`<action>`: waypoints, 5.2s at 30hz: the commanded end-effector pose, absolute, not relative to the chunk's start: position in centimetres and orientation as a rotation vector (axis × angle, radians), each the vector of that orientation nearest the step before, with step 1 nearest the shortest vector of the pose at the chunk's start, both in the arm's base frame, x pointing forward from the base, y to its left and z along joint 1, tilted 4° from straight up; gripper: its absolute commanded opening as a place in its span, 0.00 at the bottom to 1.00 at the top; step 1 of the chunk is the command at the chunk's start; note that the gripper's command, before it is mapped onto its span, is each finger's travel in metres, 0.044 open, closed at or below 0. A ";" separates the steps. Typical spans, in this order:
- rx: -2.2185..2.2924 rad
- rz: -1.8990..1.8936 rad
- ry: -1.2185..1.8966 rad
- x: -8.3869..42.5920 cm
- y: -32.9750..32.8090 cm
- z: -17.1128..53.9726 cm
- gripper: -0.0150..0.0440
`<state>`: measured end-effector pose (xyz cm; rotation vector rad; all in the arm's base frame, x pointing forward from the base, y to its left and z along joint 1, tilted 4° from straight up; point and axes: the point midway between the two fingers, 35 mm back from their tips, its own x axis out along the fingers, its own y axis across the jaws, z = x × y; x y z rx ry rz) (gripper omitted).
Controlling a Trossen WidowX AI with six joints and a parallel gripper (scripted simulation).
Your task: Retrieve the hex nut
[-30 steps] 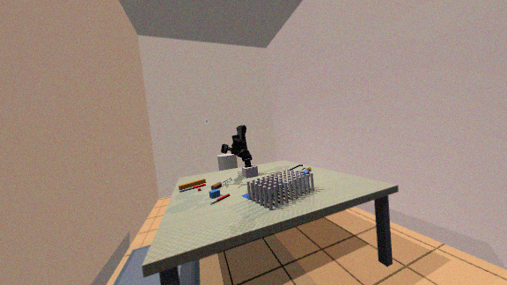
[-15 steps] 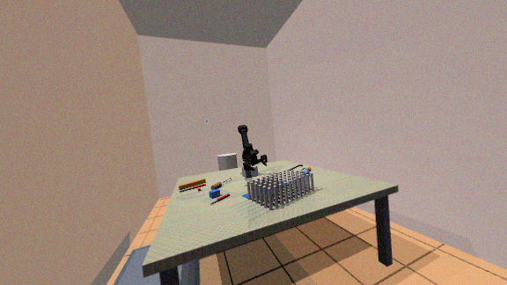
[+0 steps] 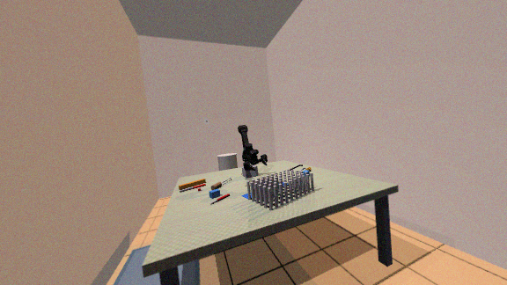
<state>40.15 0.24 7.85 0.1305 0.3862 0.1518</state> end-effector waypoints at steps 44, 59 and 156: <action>2.145 -1.627 0.080 32.1 -26.5 3.3 1.00; 2.447 -2.375 -0.909 22.6 -31.6 5.0 1.00; 2.449 -2.377 -0.910 23.1 -31.3 1.8 0.25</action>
